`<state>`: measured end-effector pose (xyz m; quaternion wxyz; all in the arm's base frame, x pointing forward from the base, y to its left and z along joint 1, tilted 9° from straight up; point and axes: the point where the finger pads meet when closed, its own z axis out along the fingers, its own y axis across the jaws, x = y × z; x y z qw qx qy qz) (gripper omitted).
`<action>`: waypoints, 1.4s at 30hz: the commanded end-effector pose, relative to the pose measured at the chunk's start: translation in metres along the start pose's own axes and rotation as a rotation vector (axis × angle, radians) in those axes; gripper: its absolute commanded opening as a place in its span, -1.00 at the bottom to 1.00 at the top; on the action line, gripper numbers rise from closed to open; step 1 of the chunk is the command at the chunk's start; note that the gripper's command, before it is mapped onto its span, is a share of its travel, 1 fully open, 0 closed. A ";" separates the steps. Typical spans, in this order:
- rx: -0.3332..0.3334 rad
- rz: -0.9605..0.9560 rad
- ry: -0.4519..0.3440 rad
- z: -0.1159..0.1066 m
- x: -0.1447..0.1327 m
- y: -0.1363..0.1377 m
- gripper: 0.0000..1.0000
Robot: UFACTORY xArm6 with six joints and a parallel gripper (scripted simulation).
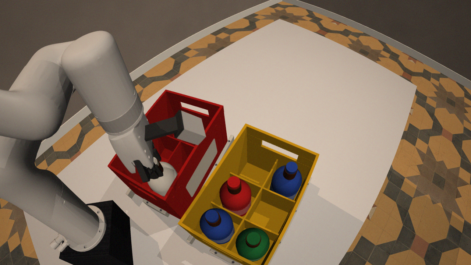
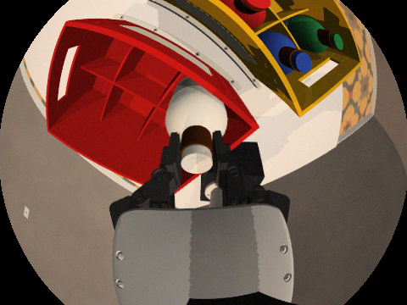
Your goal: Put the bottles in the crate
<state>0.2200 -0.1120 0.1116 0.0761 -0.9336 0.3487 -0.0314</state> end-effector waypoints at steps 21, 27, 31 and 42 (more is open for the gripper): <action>0.001 0.000 0.004 0.020 0.002 0.000 -1.00; 0.001 0.000 0.004 0.023 0.002 0.000 -1.00; 0.001 0.000 0.004 0.025 0.002 0.000 -1.00; 0.001 0.000 0.004 0.029 0.002 0.000 -1.00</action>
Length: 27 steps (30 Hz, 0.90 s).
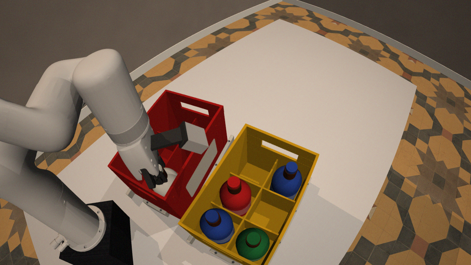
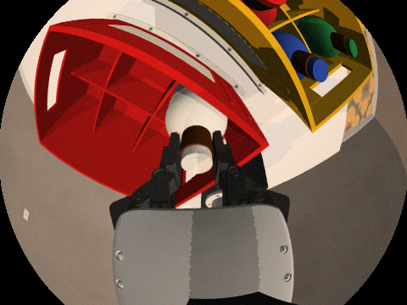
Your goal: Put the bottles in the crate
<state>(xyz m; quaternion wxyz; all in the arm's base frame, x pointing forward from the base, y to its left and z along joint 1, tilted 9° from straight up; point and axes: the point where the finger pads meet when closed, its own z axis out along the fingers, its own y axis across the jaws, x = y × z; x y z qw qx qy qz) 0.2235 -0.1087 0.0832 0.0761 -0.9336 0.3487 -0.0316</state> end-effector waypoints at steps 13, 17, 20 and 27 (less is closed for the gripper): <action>0.000 0.000 0.004 0.006 0.001 0.000 -1.00; 0.000 0.000 0.003 0.008 0.001 0.000 -1.00; 0.000 0.000 0.003 0.009 0.001 0.000 -1.00; 0.001 0.000 0.003 0.013 0.001 0.000 -1.00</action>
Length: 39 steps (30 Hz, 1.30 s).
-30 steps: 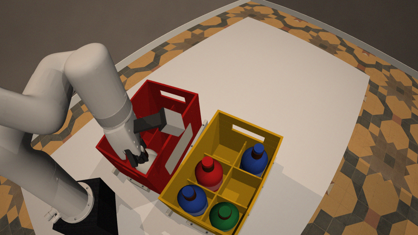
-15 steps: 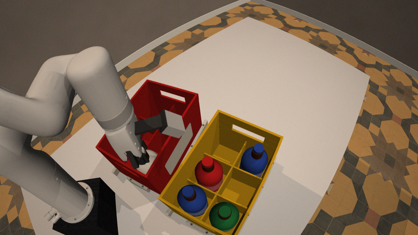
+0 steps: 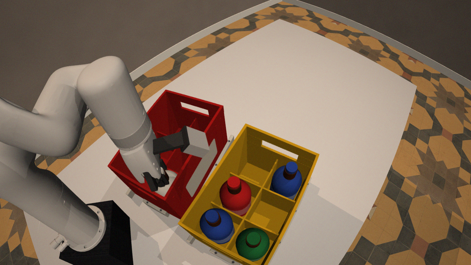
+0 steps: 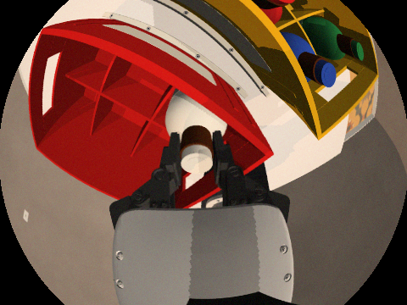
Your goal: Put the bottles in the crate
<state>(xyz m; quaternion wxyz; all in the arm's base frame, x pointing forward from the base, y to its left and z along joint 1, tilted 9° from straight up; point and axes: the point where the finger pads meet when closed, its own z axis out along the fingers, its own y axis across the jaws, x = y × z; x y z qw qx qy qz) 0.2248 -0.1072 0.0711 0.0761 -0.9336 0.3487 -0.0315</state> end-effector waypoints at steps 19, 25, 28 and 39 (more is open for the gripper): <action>0.001 0.000 0.004 0.009 0.001 0.000 -1.00; 0.001 0.000 0.004 0.011 0.001 0.000 -1.00; 0.001 0.000 0.004 0.011 0.002 0.000 -1.00; 0.001 0.000 0.004 0.014 0.001 0.000 0.29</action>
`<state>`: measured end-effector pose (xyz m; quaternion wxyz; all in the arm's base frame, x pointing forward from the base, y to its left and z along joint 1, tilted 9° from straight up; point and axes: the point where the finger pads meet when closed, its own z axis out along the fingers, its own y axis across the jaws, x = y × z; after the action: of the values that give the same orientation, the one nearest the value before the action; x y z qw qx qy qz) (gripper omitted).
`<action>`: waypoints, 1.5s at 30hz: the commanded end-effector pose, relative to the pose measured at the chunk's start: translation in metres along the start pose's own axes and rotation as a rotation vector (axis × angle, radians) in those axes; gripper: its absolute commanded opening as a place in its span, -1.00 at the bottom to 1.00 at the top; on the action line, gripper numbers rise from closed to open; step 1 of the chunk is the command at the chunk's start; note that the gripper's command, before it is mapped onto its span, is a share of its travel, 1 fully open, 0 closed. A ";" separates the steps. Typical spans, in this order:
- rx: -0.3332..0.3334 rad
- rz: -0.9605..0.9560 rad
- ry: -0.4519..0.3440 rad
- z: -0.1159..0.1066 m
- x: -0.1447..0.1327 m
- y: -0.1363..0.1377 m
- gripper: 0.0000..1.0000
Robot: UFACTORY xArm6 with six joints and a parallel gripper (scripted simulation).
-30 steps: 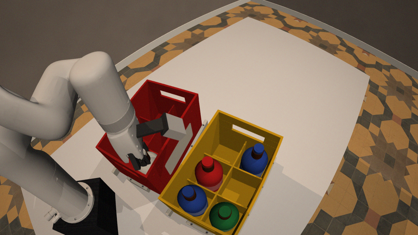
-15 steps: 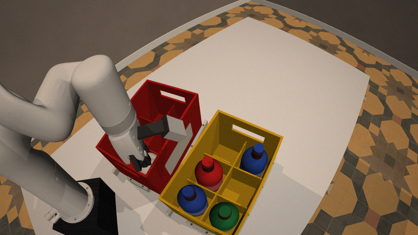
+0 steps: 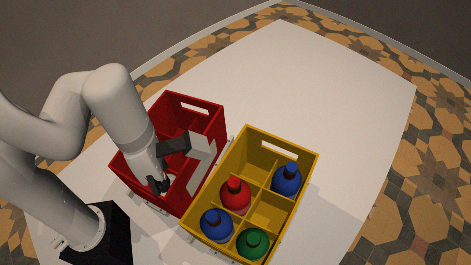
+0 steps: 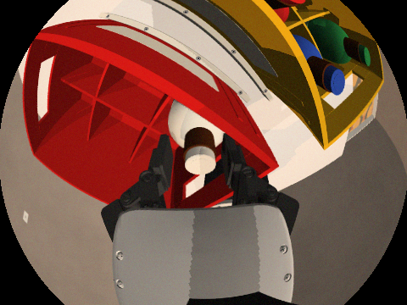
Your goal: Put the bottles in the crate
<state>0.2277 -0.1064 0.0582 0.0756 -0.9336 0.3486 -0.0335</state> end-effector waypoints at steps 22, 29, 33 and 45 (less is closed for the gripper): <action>0.000 0.000 0.000 0.001 0.000 0.000 0.29; 0.000 0.000 0.000 0.001 0.000 0.000 0.29; 0.000 0.000 0.000 0.001 0.000 0.000 0.29; 0.000 0.000 0.000 -0.031 0.000 0.000 0.29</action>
<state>0.2251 -0.1087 0.0772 0.0756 -0.9336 0.3488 -0.0320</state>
